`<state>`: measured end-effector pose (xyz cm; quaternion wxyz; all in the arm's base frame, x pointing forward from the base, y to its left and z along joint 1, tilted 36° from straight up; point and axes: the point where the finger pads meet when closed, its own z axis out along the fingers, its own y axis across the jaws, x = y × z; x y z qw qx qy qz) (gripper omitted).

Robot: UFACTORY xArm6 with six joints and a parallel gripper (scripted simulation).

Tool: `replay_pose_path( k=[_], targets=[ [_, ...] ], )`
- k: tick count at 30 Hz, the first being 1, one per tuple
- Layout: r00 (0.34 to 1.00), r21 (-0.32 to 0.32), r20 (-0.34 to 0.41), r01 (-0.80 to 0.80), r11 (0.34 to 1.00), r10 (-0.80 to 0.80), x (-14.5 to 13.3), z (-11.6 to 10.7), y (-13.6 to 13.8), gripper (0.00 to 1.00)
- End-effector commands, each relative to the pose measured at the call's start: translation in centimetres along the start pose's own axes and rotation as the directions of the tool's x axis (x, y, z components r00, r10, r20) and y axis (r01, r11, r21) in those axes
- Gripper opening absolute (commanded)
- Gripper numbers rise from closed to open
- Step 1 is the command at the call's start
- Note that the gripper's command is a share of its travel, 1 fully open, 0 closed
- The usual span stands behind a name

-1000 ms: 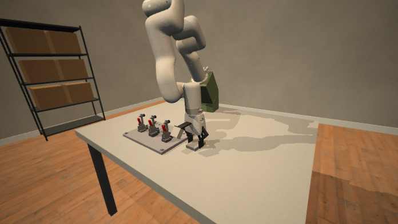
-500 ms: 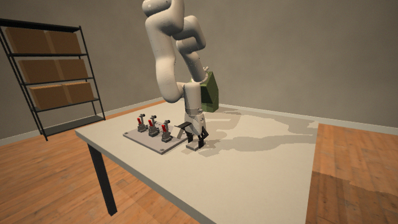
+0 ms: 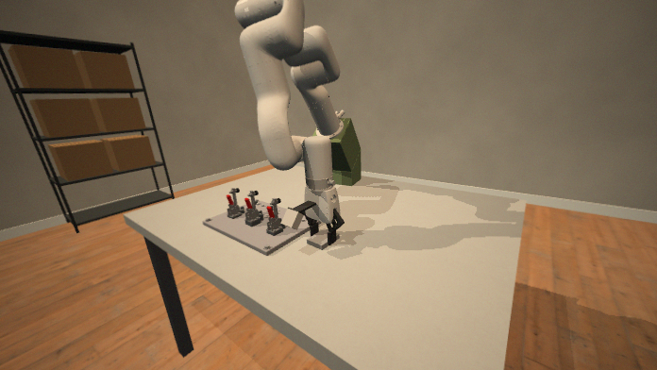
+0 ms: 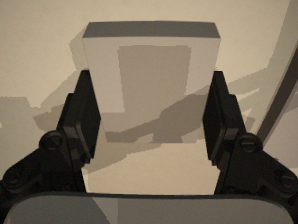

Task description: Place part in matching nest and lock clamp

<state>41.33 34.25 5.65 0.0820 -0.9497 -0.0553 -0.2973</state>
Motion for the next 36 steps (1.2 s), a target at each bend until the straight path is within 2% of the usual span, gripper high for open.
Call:
replay_pose_path(
  k=[1,10,25,27,36],
  targets=[
    [1.000,0.002,-0.002,0.000,1.000,0.000,0.1,-0.3,-0.1,0.00],
    [1.000,0.002,-0.002,0.000,1.000,0.000,0.1,-1.5,-0.1,0.00],
    [1.000,0.002,-0.002,0.000,1.000,0.000,0.1,-7.1,-0.1,0.00],
    [1.000,0.002,-0.002,0.000,1.000,0.000,0.1,-7.1,-0.1,0.00],
    [1.000,0.002,-0.002,0.000,1.000,0.000,0.1,-10.1,-0.1,0.00]
  ],
)
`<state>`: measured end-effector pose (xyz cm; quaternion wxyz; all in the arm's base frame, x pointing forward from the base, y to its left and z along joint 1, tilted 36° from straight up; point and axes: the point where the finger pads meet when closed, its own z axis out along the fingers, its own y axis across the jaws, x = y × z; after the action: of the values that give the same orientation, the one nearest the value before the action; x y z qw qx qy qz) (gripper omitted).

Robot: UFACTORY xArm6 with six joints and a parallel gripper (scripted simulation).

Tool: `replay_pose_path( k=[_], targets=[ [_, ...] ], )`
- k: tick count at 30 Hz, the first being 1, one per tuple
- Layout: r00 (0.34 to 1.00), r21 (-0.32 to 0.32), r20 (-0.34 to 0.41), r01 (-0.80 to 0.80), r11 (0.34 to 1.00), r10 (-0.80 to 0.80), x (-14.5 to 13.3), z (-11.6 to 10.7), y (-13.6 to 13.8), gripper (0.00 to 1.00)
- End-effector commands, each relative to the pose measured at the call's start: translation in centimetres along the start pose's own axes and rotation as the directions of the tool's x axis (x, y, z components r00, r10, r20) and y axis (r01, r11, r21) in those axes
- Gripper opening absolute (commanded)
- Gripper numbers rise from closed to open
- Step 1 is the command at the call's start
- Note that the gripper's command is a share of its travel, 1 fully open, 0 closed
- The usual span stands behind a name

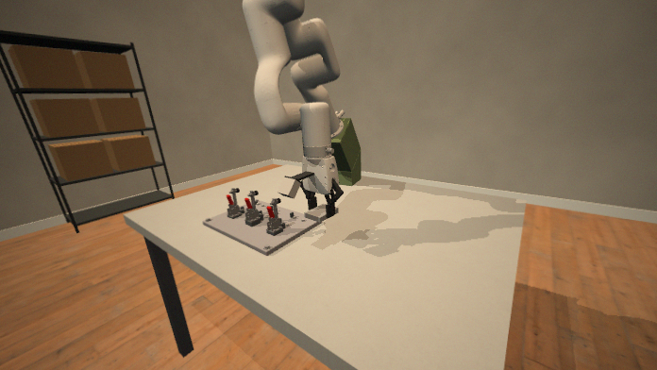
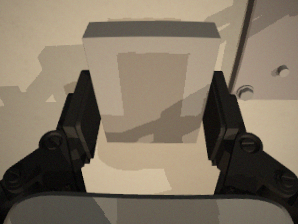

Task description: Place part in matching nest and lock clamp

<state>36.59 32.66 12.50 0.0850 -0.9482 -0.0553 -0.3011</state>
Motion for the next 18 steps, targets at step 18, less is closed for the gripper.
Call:
replay_pose_path(
  k=[18],
  targets=[
    [1.000,-0.004,0.007,0.001,1.000,-0.001,0.1,-3.6,-0.1,0.00]
  ],
)
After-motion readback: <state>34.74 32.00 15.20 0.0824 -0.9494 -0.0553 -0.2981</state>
